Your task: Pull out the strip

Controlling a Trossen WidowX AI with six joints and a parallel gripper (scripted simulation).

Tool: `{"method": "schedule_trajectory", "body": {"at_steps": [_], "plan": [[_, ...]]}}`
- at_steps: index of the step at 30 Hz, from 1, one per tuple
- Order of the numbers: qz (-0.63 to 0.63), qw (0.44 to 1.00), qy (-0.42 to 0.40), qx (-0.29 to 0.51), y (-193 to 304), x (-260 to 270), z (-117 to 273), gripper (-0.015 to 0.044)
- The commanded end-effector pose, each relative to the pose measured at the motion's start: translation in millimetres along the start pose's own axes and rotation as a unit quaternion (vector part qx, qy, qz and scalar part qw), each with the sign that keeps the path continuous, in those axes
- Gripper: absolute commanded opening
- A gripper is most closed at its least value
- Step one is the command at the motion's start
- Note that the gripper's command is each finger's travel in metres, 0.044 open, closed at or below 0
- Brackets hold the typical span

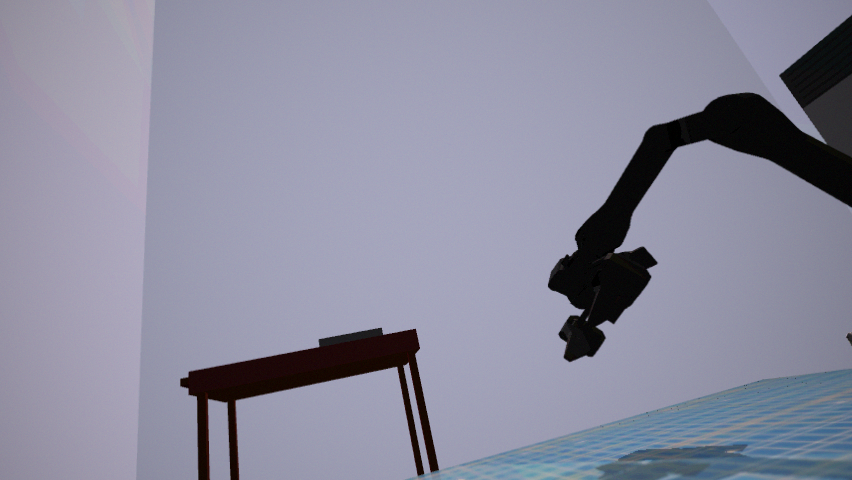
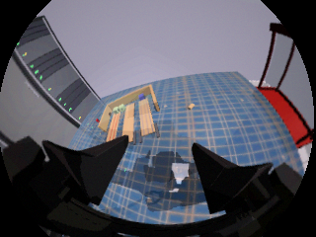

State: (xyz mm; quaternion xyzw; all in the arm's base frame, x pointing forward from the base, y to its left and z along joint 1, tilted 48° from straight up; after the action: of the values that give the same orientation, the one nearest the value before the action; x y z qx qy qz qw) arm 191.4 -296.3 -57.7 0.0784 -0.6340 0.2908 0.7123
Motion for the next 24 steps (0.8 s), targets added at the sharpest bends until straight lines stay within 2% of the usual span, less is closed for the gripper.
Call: {"method": "schedule_trajectory", "body": {"at_steps": [1, 13, 24], "plan": [[0.001, 1.000, 0.001, 0.001, -1, 2, -1, 0.0400], [0.068, 0.994, 0.074, 0.044, -17, 114, -39, 0.0400], [0.135, 0.985, 0.106, 0.011, 11, 217, -70, 0.0400]]}}
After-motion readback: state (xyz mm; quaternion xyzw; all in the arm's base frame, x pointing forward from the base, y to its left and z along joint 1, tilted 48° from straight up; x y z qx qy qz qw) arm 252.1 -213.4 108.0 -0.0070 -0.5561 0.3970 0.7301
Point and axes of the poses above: the point midway between the two fingers, 35 mm back from their tips, its own z axis back along the fingers, its own x axis across the jaws, y = z × x, the point moved 6 cm from there along z, back along the fingers, and after that the axes turned 4 degrees about -z, right-handed, at the moved point
